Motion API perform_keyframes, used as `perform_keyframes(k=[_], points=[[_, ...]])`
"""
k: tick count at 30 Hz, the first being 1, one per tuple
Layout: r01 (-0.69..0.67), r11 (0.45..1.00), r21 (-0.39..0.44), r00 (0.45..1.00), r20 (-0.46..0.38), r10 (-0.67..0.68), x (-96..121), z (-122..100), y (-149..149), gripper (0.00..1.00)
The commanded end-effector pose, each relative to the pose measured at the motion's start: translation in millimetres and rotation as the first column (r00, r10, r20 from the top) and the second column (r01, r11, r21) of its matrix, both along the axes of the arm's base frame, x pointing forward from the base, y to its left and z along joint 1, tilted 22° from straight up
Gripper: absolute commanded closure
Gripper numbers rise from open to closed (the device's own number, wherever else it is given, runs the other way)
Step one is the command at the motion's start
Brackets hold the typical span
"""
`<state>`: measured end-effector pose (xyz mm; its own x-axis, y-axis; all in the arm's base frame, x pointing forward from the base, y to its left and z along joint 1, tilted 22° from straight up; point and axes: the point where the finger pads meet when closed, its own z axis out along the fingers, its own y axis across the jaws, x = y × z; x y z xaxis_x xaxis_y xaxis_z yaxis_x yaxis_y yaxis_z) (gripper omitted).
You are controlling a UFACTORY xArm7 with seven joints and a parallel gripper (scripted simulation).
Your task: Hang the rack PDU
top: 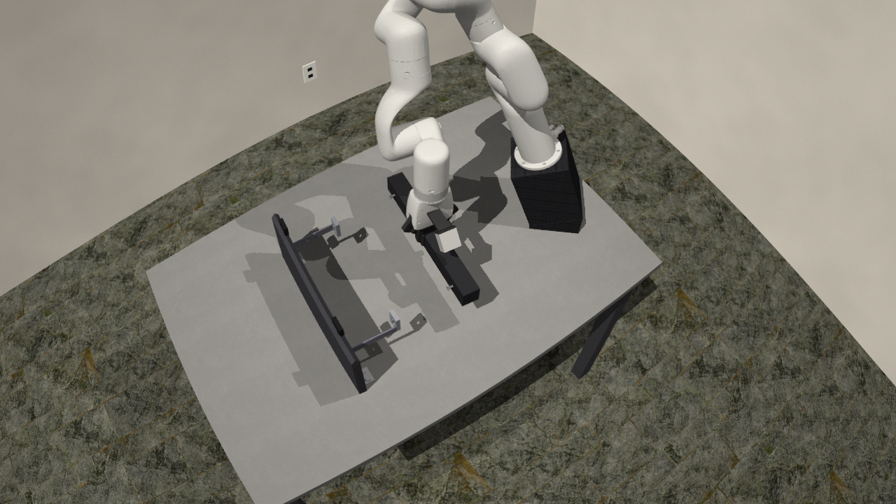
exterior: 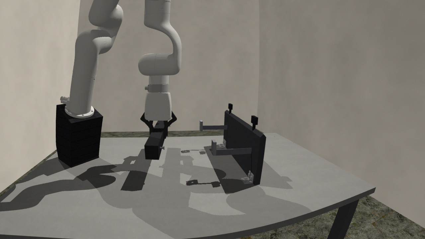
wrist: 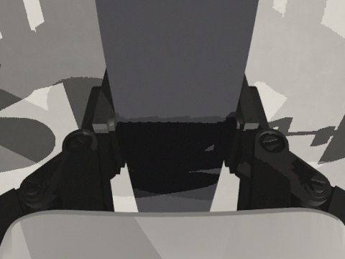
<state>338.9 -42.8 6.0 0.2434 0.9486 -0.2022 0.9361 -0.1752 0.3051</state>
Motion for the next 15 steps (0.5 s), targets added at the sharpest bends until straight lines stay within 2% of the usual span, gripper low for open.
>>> perform_keyframes(k=[1, 5, 13, 15], points=[[-0.019, 1.0, -0.004, 1.0, -0.003, 0.019, 2.1, 1.0, 0.3, 1.0], [-0.054, 0.998, -0.014, 0.998, -0.013, 0.054, 4.7, 1.8, 0.1, 1.0], [-0.054, 0.998, -0.014, 0.998, -0.013, 0.054, 33.1, 10.2, -1.7, 1.0], [-0.054, 0.998, -0.014, 0.998, -0.013, 0.054, 33.1, 10.2, -1.7, 1.0]])
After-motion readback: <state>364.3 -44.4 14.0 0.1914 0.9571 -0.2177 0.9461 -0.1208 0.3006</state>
